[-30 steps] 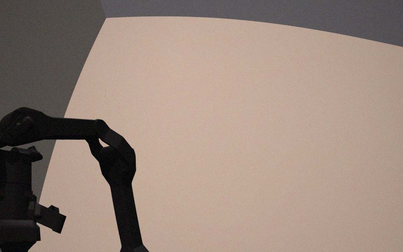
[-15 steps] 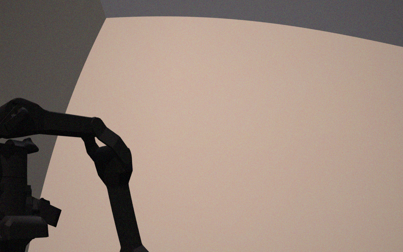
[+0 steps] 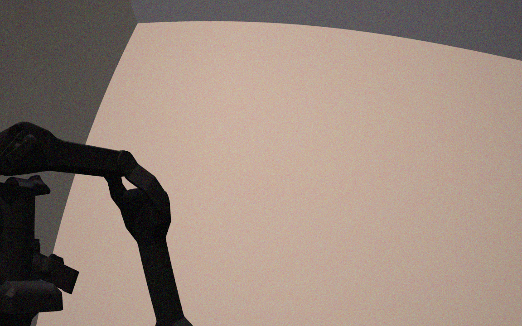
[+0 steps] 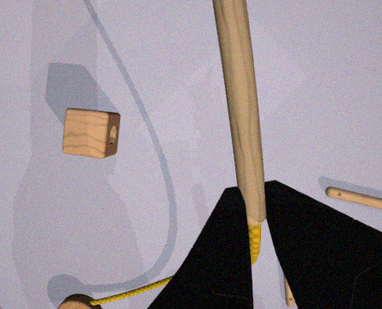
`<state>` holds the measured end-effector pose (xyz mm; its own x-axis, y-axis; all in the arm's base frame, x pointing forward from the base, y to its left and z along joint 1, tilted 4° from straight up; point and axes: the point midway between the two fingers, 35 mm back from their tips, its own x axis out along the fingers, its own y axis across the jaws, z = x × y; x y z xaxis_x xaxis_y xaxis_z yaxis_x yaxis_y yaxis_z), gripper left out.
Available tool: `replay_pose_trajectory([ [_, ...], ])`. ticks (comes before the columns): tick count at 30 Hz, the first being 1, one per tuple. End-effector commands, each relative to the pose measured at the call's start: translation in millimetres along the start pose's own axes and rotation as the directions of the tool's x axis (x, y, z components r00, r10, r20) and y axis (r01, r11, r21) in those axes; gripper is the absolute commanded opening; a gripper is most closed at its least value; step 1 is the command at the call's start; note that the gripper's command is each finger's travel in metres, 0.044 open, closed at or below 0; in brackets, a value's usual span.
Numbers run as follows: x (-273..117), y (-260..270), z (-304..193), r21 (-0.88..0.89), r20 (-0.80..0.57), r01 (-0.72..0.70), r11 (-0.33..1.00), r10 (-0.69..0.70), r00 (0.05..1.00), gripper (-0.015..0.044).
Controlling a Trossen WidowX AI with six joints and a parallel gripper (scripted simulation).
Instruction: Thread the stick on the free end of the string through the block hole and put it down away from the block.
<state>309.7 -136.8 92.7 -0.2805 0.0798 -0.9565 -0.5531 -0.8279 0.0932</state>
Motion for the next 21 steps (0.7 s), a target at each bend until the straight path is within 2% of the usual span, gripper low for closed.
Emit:
replay_pose_trajectory([
  [1,-1.2,0.3,-1.0,0.130,-0.004,-0.007,0.992,0.007,1.000,0.0000],
  [11,-1.4,-0.4,-1.6,0.458,-0.006,-0.009,0.889,0.014,1.000,0.0000],
  [21,-1.6,-0.9,-2.3,0.733,-0.008,-0.008,0.681,0.020,1.000,0.0000],
])
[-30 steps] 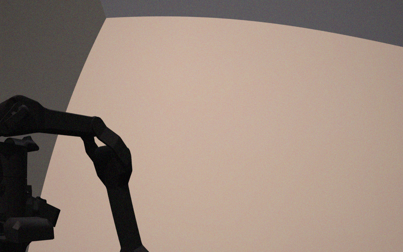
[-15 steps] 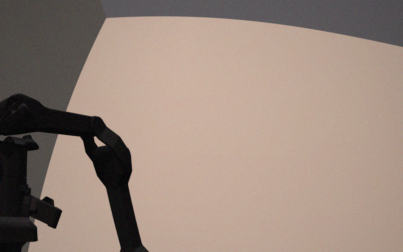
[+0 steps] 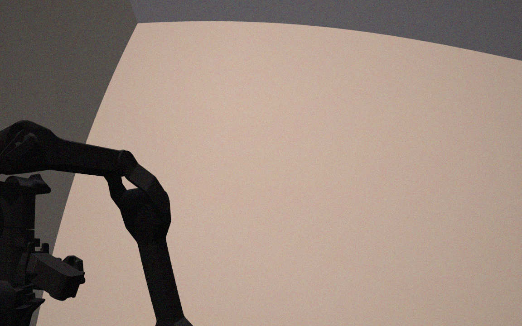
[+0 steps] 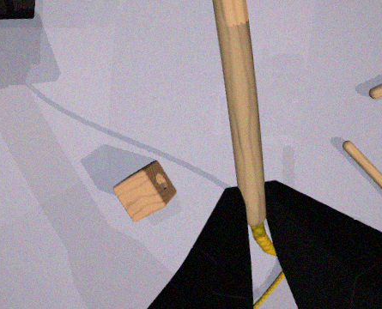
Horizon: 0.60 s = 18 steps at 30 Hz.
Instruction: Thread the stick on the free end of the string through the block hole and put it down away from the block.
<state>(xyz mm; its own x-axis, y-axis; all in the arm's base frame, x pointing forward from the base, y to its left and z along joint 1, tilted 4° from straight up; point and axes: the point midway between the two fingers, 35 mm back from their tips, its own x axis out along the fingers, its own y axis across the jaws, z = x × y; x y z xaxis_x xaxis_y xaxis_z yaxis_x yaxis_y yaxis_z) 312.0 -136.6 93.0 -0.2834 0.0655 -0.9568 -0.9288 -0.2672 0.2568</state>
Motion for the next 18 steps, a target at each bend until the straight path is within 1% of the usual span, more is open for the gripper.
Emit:
replay_pose_trajectory([
  [1,-0.7,-0.1,-0.7,0.147,-0.007,-0.003,0.989,0.004,1.000,0.0000],
  [9,-0.9,-0.8,-0.8,0.412,-0.012,-0.001,0.911,0.007,1.000,0.0000],
  [18,-1.2,-1.6,-0.9,0.671,-0.017,0.004,0.742,0.010,1.000,0.0000],
])
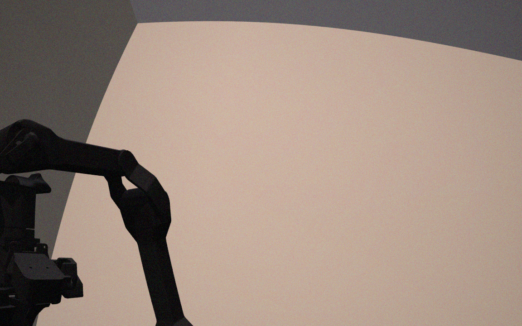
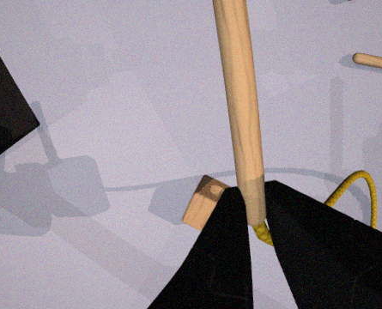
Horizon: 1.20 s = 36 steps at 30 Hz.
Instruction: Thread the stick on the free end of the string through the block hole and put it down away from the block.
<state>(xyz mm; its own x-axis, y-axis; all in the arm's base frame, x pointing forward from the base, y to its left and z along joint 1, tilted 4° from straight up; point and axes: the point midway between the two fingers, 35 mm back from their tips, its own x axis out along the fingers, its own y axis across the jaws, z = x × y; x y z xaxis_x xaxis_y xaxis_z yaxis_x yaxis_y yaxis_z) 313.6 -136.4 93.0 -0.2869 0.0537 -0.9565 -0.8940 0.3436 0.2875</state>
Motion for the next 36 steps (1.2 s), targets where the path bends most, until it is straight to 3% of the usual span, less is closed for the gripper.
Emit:
replay_pose_trajectory([
  [1,-0.7,-0.5,-0.5,0.147,-0.008,0.002,0.989,-0.001,1.000,0.0000],
  [17,-1.1,-1.7,0.2,0.645,-0.019,0.013,0.764,-0.002,1.000,0.0000],
  [36,-1.6,-3.1,1.1,0.977,-0.032,0.032,0.211,-0.003,0.999,0.0000],
])
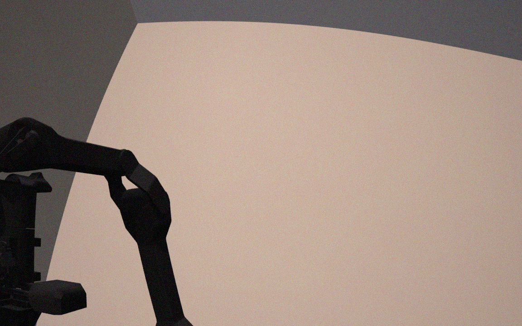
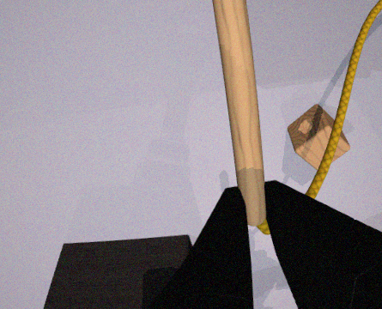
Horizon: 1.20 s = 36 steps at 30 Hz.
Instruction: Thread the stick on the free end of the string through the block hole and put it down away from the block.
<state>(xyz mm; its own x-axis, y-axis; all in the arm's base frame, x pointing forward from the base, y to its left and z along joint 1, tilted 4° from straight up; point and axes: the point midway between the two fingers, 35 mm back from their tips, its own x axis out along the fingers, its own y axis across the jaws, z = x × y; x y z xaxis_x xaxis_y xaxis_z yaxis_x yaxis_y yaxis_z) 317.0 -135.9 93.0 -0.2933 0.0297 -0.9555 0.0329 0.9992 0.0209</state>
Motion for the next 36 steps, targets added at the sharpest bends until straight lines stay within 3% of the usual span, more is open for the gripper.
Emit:
replay_pose_trajectory([
  [1,-0.7,-0.6,0.3,0.147,-0.002,0.008,0.989,-0.007,1.000,0.0000],
  [17,-1.2,-0.2,1.6,0.645,-0.004,0.016,0.764,-0.018,1.000,0.0000],
  [36,-1.7,0.3,3.3,0.977,-0.007,0.013,0.211,-0.030,1.000,0.0000],
])
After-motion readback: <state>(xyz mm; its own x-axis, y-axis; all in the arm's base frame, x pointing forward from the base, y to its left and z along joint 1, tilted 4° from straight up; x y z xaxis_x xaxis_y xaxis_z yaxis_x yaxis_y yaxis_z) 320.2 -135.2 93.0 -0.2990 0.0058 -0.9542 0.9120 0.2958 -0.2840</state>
